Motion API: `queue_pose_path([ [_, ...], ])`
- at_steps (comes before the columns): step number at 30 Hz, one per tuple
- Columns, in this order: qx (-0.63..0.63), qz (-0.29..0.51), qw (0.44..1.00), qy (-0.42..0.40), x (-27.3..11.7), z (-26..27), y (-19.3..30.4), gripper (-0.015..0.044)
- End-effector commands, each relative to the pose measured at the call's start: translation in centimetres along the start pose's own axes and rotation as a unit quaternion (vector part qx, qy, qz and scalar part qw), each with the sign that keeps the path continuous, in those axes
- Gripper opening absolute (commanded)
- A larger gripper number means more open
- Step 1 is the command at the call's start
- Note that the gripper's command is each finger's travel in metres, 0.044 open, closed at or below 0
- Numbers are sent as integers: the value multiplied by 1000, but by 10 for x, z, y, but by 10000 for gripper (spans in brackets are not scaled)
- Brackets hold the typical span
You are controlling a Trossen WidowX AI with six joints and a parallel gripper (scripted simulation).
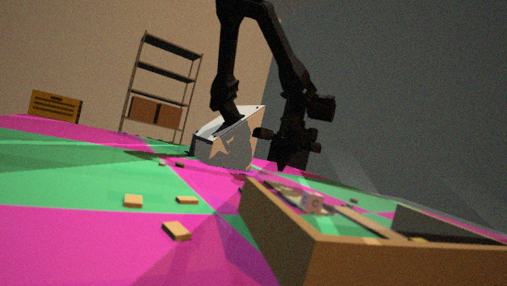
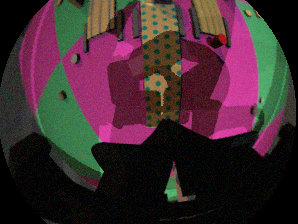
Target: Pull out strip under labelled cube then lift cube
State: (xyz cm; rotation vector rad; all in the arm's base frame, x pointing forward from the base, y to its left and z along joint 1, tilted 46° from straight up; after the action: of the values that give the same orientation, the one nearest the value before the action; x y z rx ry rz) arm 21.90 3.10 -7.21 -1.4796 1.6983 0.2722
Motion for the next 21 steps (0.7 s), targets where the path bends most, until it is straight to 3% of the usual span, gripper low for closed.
queue_pose_path([
  [1,17,1,1000,-2,-3,1,-10,52],
  [16,30,0,1000,-2,-4,6,-62,440],
  [21,30,0,1000,-2,-6,8,-79,440],
])
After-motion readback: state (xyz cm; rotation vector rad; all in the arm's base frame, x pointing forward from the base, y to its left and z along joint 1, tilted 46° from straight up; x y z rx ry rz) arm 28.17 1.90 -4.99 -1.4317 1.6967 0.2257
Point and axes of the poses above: the point midway between the two fingers, 35 mm back from their tips, its own x axis out along the fingers, its own z axis across the jaws, y = z × x, the point moved 4 cm from there along -x, back along the fingers, and after that the axes turned 12 degrees about x, right-handed, at the moved point
